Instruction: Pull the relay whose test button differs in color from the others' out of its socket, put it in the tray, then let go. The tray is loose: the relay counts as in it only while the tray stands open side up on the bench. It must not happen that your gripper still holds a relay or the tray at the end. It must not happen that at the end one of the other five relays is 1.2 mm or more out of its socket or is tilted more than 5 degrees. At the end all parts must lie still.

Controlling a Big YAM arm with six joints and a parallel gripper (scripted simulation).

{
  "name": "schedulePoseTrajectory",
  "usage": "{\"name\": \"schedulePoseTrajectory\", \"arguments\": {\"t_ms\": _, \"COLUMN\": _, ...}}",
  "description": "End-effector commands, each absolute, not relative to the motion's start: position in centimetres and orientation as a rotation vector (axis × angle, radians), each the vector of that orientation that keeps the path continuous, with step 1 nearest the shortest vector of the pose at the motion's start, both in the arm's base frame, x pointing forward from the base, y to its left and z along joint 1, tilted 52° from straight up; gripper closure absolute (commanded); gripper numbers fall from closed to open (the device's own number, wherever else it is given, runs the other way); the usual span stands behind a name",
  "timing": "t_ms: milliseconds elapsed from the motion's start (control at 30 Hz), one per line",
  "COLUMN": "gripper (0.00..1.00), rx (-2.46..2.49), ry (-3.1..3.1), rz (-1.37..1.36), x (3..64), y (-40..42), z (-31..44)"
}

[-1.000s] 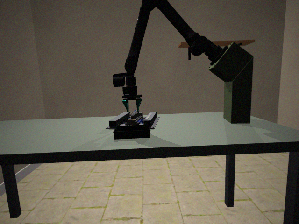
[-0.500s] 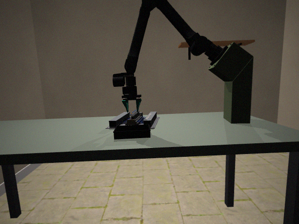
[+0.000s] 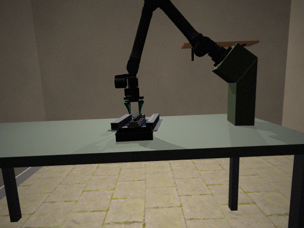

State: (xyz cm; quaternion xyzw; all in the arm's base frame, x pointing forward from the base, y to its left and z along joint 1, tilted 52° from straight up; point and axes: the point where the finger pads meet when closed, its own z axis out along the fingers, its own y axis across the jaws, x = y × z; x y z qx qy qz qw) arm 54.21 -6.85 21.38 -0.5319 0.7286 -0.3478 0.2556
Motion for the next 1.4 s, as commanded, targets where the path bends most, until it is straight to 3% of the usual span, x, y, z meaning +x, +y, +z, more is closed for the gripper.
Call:
{"name": "schedulePoseTrajectory", "arguments": {"t_ms": 0, "gripper": 0.41, "rx": -1.434, "ry": 1.954, "rz": -0.954, "x": 54.64, "y": -6.45, "z": 22.63}}
{"name": "schedulePoseTrajectory", "arguments": {"t_ms": 1367, "gripper": 0.41, "rx": -1.433, "ry": 1.948, "rz": -0.952, "x": 54.51, "y": -6.0, "z": 22.29}}
